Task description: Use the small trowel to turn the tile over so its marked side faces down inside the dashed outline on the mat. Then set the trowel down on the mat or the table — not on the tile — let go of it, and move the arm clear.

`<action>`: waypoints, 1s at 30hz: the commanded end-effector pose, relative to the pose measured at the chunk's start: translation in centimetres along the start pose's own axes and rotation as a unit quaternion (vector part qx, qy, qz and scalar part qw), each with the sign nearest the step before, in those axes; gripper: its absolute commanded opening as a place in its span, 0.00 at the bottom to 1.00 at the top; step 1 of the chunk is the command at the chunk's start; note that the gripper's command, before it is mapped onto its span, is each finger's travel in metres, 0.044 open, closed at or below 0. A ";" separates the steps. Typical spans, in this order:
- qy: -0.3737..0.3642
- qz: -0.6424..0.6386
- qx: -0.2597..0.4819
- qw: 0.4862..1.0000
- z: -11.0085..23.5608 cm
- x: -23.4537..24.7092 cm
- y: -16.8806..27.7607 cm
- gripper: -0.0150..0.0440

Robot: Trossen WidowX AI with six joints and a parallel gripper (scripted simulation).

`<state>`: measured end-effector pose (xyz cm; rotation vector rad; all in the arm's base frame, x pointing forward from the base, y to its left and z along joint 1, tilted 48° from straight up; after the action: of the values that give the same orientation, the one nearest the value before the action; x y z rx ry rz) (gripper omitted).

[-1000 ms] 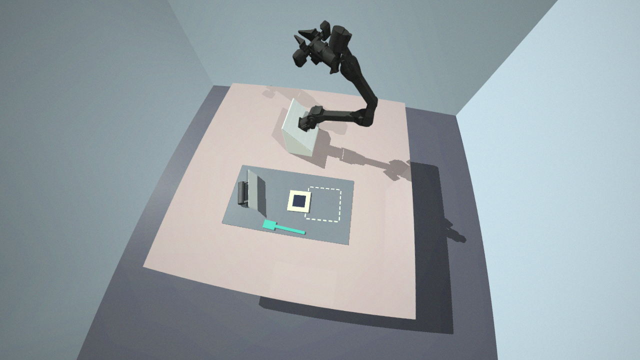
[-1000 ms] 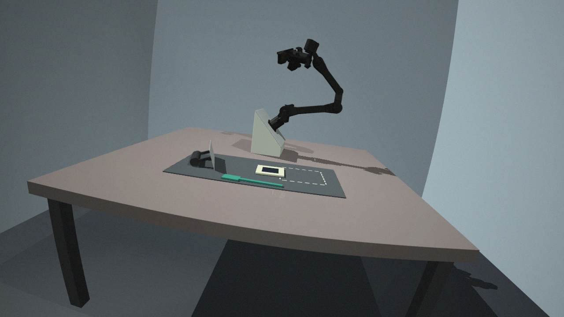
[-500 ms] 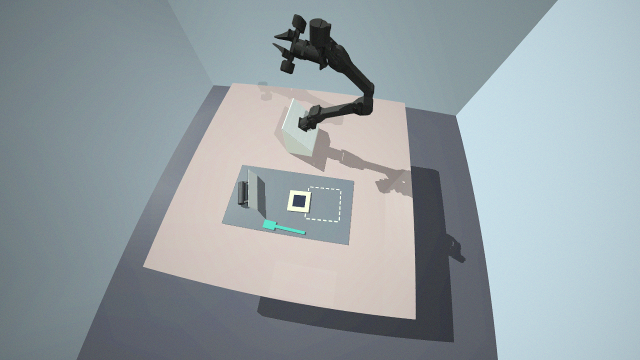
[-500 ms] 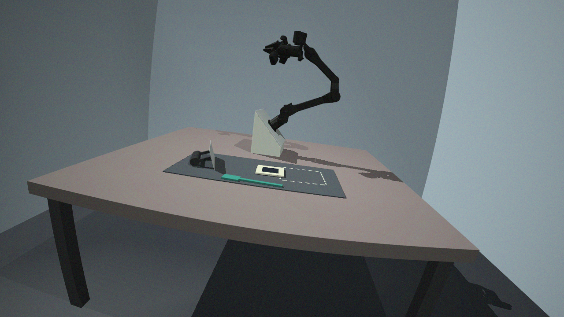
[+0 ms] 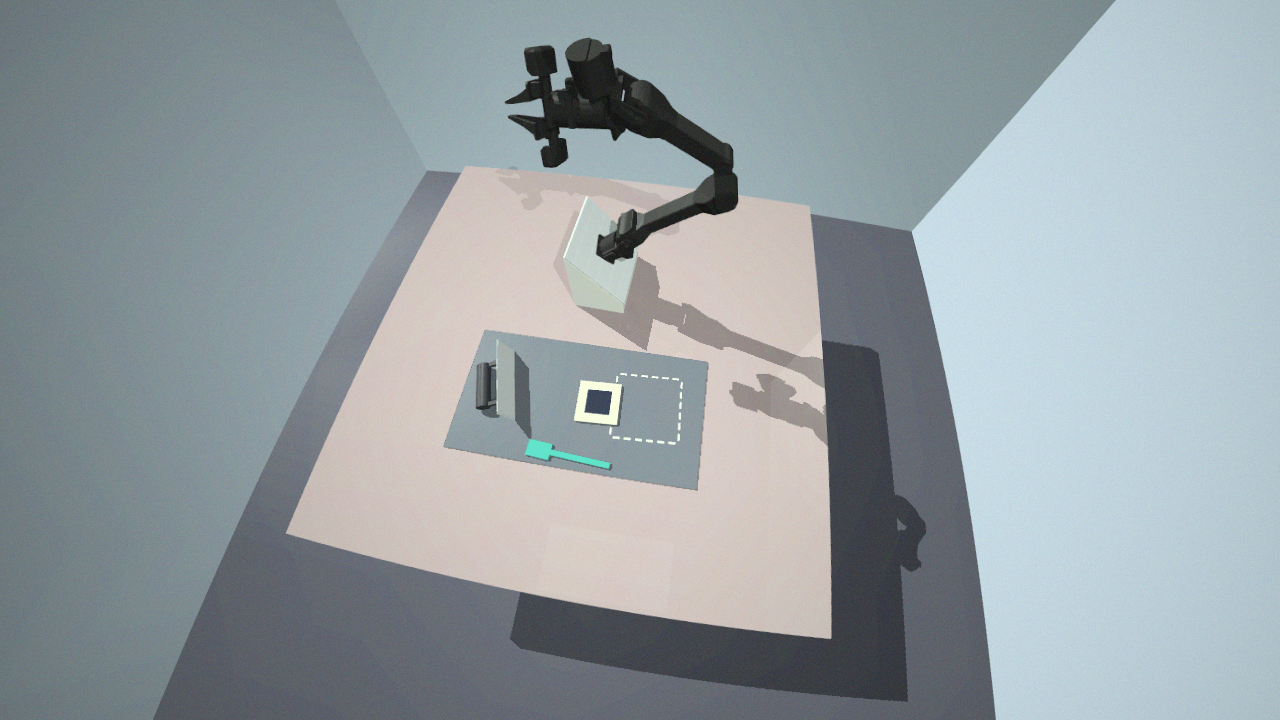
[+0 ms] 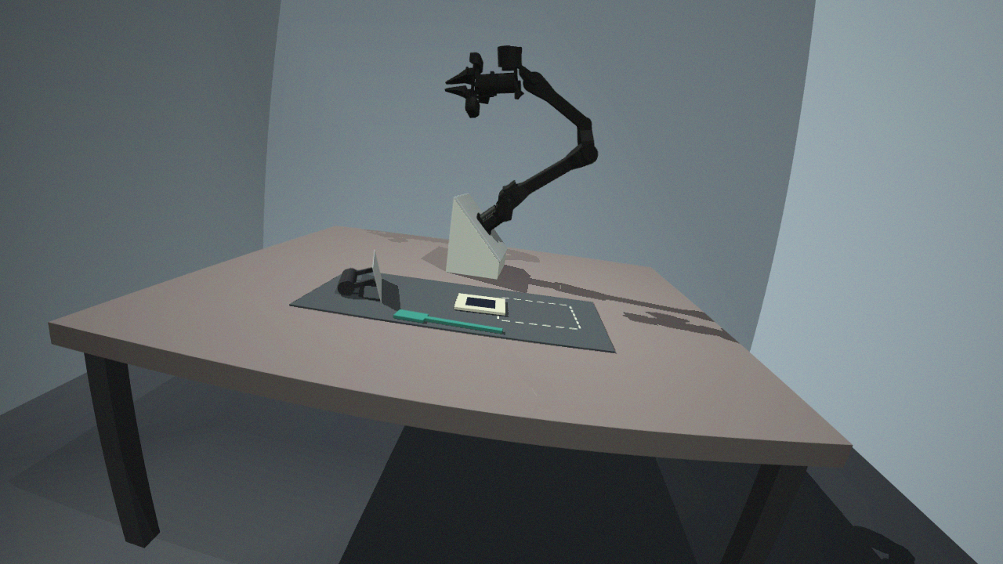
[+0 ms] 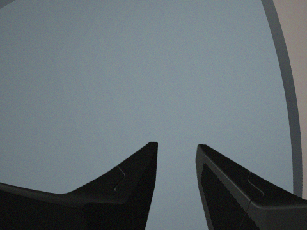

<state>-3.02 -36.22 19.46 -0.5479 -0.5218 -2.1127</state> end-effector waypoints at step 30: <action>0.251 0.437 0.136 0.853 -8.7 -12.7 11.8 0.42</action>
<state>10.59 -39.29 8.64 -0.0644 -0.2121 -1.2656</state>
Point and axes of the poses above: the point midway between the two fingers, 35 mm back from their tips, its own z axis back along the fingers, its own x axis across the jaws, y = z × x, the point moved 2 cm from there along z, back along the fingers, and after that the axes turned 4 degrees about -z, right-handed, at the moved point
